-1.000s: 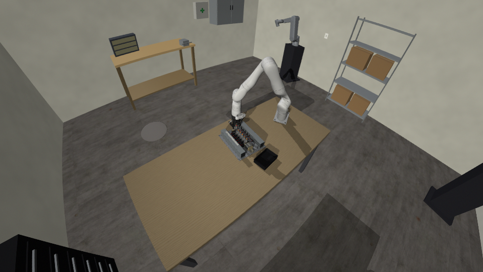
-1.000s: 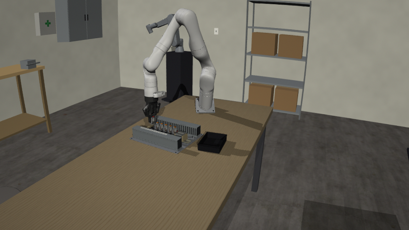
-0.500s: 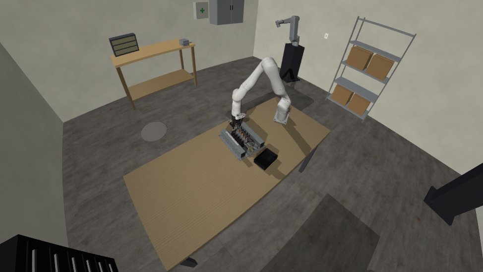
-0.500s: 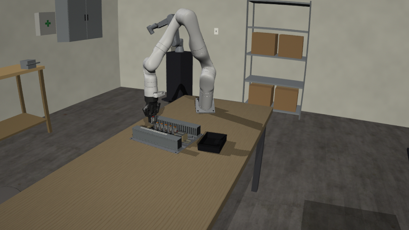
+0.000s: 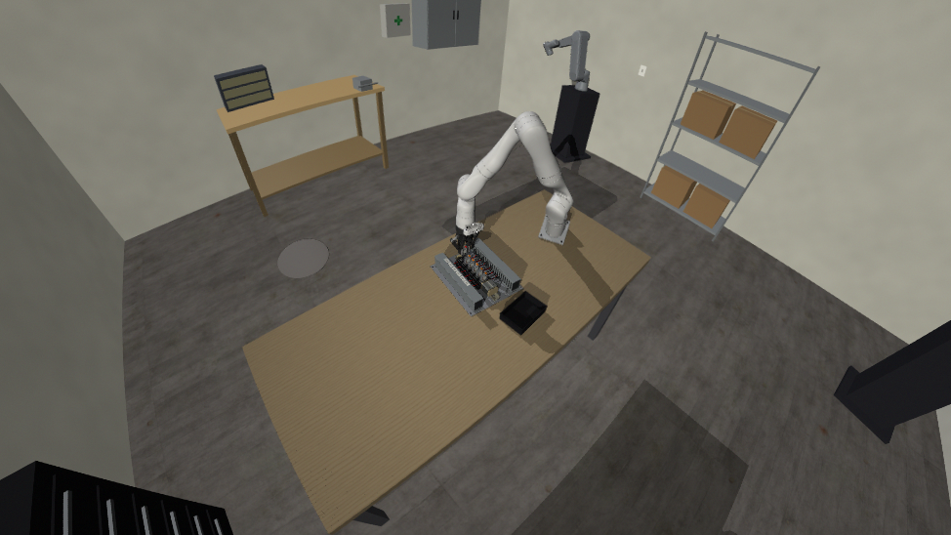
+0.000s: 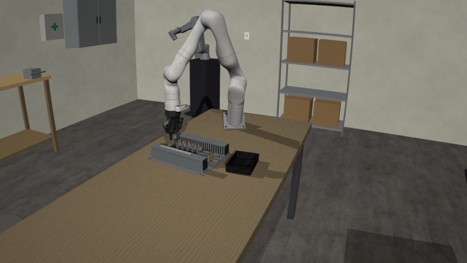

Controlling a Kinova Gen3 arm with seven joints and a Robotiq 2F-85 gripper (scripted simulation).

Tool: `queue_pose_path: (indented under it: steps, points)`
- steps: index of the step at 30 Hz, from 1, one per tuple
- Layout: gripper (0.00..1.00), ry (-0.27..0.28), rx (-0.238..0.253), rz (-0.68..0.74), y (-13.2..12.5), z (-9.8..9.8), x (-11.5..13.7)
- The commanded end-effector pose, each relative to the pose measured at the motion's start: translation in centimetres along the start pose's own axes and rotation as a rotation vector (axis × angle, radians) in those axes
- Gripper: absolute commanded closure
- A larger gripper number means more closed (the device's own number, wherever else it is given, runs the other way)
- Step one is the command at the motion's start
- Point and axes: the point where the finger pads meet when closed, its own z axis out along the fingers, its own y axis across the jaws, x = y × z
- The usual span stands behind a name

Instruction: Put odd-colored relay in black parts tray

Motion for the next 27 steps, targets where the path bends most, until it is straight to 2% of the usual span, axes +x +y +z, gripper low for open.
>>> queue_pose_path:
  steps: [1,17,22,27]
  points:
    - [1.00,-0.002,-0.002,0.001,0.0,-0.1,-0.1]
    - [1.00,-0.002,-0.002,0.001,0.0,-0.1,-0.1]
    - [1.00,-0.002,-0.002,0.001,0.0,-0.5,-0.1]
    - [1.00,-0.002,-0.002,0.001,0.0,-1.8,-0.1]
